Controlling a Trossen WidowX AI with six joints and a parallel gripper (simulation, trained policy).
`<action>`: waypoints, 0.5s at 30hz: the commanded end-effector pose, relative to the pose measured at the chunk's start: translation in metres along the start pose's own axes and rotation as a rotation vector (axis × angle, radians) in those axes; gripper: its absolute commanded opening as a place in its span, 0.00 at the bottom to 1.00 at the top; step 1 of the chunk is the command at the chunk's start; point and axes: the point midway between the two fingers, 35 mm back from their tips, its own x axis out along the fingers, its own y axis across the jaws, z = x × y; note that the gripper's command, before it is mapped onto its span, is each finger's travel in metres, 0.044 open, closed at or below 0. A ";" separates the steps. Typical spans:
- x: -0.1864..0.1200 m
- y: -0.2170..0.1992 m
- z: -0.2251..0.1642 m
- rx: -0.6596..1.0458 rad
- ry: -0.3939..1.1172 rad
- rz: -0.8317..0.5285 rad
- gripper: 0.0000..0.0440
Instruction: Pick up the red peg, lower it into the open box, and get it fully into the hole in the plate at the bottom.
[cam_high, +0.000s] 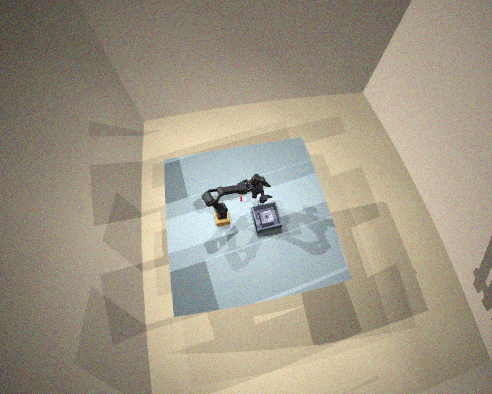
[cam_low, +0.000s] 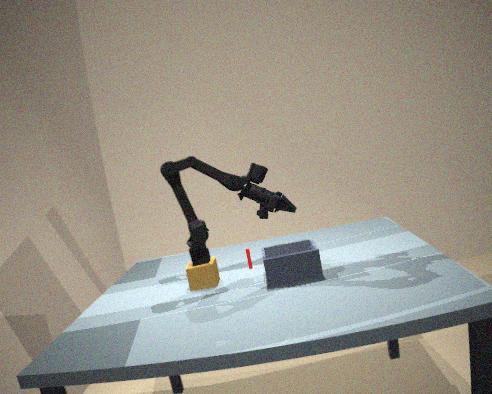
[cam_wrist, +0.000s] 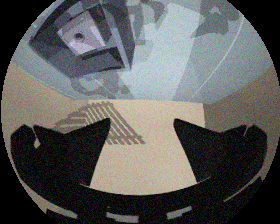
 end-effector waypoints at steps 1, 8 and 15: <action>-0.002 0.000 -0.001 0.031 -0.001 0.002 0.94; -0.010 -0.002 0.003 0.269 -0.045 0.024 1.00; -0.019 -0.002 0.007 0.507 -0.084 0.060 1.00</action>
